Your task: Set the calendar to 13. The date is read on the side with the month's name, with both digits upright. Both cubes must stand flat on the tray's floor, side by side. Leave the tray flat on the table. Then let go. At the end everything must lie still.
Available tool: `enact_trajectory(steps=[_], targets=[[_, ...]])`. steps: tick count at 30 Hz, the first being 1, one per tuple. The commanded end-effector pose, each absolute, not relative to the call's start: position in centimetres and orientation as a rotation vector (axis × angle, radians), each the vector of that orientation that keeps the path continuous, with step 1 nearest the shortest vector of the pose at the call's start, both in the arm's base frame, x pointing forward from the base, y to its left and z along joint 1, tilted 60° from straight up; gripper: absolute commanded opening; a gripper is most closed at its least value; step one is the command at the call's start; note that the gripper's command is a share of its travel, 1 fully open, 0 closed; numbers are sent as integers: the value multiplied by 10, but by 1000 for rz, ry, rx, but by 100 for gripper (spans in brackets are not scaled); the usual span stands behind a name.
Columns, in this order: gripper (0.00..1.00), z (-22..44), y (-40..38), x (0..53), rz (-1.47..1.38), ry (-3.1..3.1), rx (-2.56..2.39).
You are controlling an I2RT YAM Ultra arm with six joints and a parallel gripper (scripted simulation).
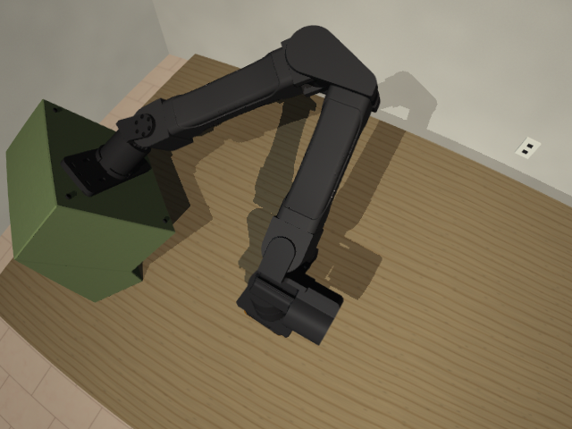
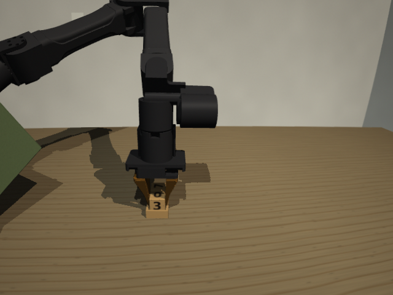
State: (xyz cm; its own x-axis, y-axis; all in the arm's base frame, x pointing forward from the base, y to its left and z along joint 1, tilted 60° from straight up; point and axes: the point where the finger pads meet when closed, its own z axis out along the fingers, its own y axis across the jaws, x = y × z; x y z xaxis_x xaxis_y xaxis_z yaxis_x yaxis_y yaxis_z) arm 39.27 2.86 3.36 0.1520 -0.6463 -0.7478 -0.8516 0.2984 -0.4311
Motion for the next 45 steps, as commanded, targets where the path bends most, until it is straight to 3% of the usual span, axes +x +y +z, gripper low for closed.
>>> enact_trajectory(steps=[1, 45], targets=[[26, 35, 26, 393, 249, 1565, -1413], [26, 57, -4, 371, 249, 1565, -1414]])
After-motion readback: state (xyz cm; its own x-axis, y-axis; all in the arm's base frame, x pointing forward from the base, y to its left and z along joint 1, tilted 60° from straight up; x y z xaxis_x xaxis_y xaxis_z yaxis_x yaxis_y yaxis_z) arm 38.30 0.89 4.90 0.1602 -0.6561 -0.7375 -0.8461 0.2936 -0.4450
